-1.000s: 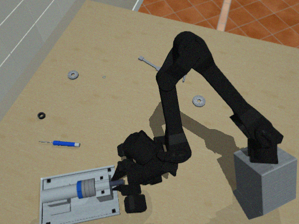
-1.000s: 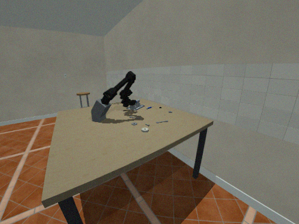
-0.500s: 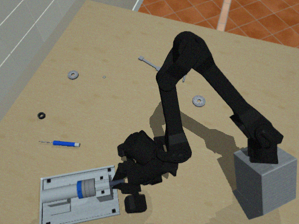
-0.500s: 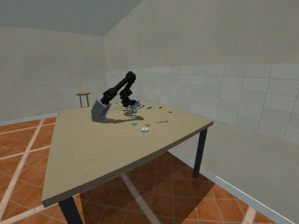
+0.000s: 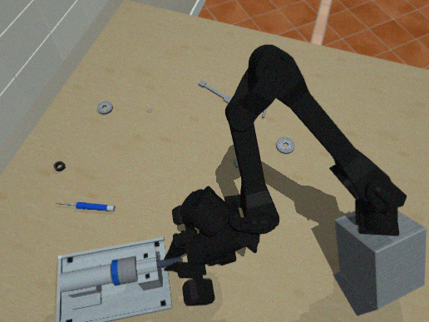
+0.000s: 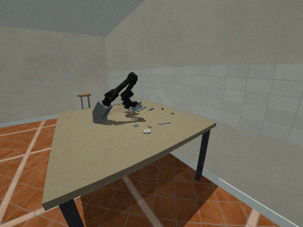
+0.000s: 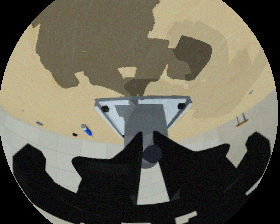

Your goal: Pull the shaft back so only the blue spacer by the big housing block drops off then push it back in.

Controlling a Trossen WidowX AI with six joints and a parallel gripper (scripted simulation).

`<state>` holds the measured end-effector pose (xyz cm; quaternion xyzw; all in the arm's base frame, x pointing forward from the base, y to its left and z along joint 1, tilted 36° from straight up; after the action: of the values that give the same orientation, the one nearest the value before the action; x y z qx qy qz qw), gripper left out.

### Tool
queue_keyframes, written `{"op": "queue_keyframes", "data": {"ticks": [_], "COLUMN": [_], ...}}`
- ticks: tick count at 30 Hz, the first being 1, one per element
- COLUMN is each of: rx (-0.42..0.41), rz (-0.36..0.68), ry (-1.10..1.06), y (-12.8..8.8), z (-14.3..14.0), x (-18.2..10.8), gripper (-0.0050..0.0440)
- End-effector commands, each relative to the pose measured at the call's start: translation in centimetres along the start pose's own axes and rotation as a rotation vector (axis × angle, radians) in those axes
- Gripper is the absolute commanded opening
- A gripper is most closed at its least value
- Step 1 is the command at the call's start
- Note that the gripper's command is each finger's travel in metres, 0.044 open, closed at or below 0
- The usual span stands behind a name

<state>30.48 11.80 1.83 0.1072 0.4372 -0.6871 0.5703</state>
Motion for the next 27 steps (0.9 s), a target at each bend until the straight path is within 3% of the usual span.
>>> {"op": "queue_keyframes", "data": {"ticks": [1,27], "rx": [0.001,0.001], "rz": [-0.002,-0.002], "ry": [-0.005,-0.005], "y": [-0.27,-0.88], "z": [0.02,0.00], "x": [0.24,0.85], "gripper": [0.0000,0.0000]}}
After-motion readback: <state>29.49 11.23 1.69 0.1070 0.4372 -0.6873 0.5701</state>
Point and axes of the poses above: the point midway between the two fingers, 35 mm back from their tips, its own y axis out along the fingers, its own z axis across the jaws, x = y × z, the point moved 8 cm from there along -y, back along the fingers, and after that the axes turned 2 degrees about -y, right-handed, at the moved point
